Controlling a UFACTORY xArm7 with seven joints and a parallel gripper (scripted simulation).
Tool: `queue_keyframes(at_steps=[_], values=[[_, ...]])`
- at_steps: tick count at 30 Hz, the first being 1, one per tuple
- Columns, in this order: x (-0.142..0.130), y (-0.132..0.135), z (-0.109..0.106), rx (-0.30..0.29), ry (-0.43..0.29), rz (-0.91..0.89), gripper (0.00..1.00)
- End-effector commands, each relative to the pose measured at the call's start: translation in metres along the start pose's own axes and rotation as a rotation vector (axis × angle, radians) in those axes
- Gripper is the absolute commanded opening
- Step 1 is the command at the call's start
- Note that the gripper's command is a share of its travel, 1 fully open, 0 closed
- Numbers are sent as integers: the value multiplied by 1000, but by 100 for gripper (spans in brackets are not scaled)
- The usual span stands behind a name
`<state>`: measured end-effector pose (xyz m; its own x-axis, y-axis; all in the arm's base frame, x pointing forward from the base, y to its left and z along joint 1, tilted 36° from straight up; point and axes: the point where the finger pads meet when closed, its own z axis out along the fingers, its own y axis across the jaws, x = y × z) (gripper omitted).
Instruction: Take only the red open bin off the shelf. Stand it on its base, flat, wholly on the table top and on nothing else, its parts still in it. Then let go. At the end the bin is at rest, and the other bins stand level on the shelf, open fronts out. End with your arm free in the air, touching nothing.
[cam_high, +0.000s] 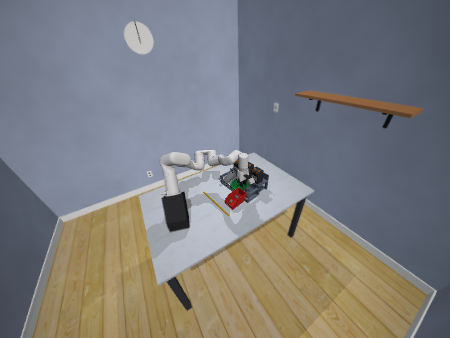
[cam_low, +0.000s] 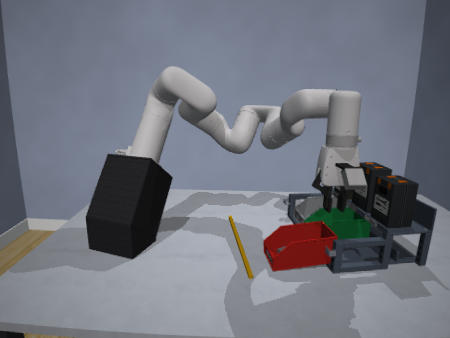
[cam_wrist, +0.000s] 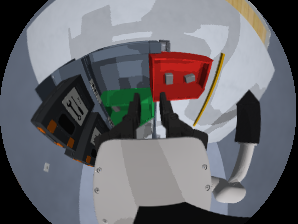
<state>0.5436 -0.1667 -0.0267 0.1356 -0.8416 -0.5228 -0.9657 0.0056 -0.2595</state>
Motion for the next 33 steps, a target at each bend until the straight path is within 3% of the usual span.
queue_keyframes(at_steps=[1,33], values=[[1,2,-2,3,3,1,33],[1,6,1,3,3,1,33]])
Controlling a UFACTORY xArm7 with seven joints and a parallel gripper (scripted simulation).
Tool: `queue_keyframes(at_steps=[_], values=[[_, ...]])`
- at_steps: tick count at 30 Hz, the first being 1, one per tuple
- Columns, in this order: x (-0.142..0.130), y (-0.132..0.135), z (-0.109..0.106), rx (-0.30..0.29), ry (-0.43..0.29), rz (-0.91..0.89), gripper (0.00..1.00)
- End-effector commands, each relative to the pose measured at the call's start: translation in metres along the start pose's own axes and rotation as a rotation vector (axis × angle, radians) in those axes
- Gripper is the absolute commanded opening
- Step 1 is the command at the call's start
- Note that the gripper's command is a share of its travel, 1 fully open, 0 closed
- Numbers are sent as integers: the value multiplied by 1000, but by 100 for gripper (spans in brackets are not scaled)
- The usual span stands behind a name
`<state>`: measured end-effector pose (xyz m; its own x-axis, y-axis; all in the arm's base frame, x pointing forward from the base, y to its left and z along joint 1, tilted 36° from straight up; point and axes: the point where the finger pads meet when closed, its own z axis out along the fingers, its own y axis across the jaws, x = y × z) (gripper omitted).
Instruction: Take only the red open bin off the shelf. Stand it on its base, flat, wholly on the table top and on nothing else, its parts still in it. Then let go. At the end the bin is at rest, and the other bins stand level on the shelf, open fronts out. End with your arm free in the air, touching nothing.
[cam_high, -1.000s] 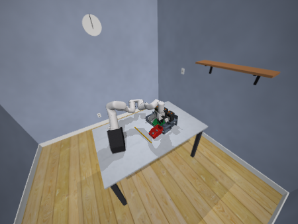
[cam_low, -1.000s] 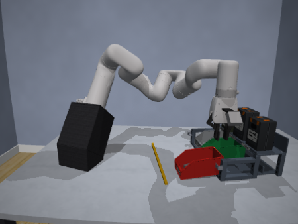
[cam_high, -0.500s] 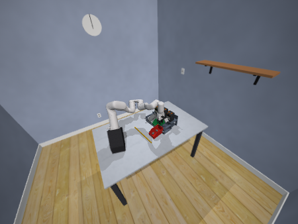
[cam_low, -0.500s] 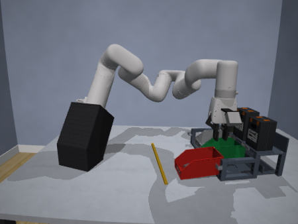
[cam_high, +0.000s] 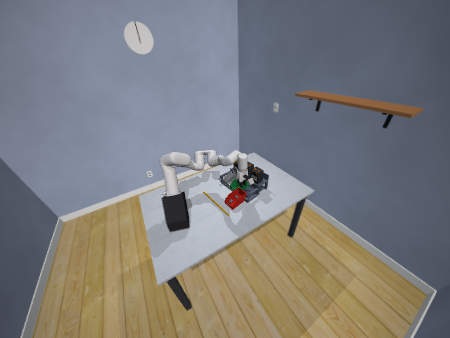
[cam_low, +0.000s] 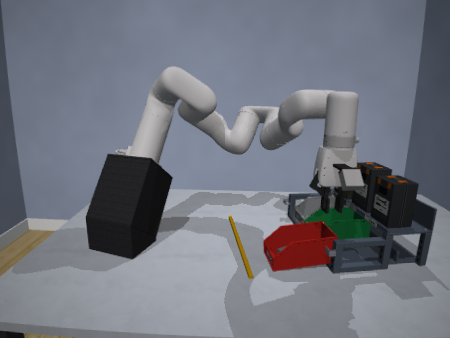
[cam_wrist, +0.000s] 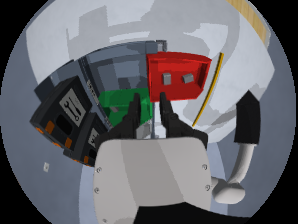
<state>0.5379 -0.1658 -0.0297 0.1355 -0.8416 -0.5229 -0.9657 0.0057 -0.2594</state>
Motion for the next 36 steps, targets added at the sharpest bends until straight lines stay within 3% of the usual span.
queue_keyframes(at_steps=[1,36], values=[[1,-1,2,3,3,0,33],[1,0,23,3,3,0,33]])
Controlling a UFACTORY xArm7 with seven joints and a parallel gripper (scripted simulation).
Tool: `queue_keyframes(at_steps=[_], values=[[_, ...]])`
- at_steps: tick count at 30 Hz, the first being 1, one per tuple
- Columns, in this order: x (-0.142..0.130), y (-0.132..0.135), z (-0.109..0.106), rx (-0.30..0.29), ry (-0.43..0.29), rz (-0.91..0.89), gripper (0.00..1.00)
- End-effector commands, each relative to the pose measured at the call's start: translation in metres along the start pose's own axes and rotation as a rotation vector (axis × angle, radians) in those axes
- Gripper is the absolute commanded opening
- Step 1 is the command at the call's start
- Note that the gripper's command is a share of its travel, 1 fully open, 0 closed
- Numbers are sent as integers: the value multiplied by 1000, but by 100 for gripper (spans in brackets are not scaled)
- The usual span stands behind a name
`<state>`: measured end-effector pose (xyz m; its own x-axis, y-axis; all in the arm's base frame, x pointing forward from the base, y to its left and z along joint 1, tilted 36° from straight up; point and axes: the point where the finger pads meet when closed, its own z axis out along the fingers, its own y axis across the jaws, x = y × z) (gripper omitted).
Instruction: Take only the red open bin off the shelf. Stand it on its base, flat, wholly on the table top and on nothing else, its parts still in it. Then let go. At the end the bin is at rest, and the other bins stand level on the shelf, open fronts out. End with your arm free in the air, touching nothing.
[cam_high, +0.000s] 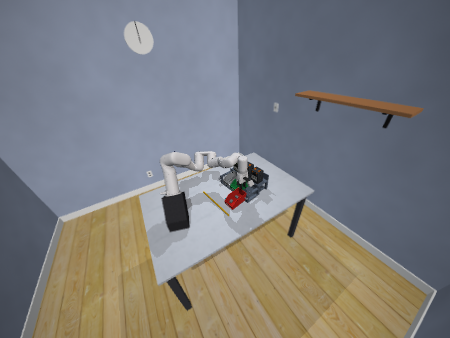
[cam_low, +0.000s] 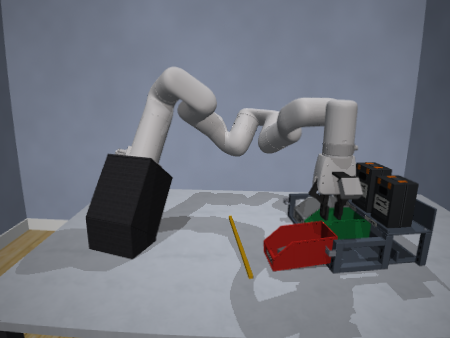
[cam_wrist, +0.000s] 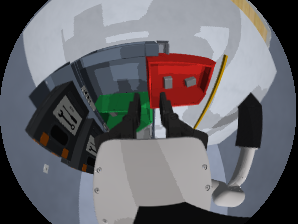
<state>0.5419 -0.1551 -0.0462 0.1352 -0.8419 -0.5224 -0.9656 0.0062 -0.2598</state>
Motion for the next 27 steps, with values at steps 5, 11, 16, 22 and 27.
queue_keyframes(at_steps=[5,11,16,22,27], values=[[1,0,7,3,3,0,33],[1,0,7,3,3,0,33],[1,0,11,3,3,0,33],[1,0,17,3,3,0,33],[1,0,17,3,3,0,33]])
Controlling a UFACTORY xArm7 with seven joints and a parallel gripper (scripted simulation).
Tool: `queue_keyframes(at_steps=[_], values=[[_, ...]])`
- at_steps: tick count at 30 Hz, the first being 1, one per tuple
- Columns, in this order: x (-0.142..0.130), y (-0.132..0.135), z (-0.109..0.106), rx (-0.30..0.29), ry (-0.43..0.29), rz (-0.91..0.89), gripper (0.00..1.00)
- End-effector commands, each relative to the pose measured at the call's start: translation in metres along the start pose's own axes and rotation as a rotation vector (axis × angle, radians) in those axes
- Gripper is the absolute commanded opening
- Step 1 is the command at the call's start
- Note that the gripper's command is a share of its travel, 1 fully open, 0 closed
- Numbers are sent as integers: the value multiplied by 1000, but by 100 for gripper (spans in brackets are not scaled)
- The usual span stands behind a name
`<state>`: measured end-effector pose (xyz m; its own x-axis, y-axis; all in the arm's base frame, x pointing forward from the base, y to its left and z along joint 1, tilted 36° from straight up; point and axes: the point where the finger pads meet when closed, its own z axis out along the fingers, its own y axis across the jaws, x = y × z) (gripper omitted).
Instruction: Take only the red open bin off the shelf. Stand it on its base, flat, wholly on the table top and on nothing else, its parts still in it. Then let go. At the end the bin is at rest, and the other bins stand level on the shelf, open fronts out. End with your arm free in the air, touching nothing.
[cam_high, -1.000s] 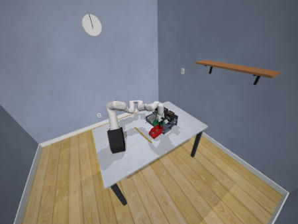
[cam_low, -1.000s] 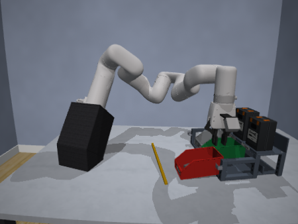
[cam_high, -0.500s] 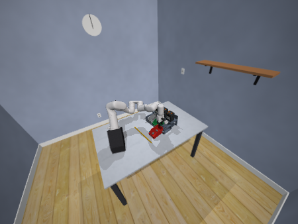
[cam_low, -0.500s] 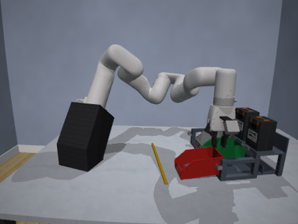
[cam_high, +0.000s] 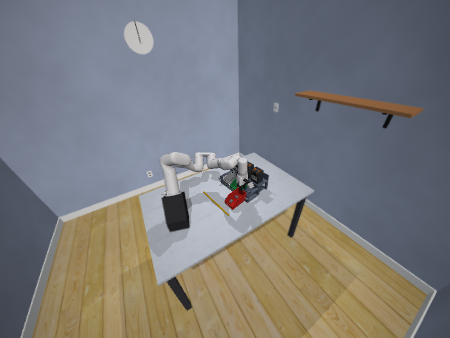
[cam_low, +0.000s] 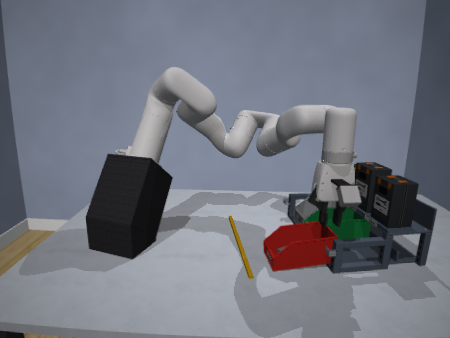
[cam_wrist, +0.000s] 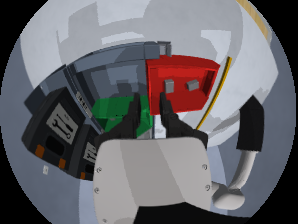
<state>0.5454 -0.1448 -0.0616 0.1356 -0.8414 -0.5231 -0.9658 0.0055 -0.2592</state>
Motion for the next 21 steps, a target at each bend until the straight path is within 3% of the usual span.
queue_keyframes(at_steps=[1,21], values=[[1,-1,-2,4,3,0,33],[1,-1,8,4,3,0,33]])
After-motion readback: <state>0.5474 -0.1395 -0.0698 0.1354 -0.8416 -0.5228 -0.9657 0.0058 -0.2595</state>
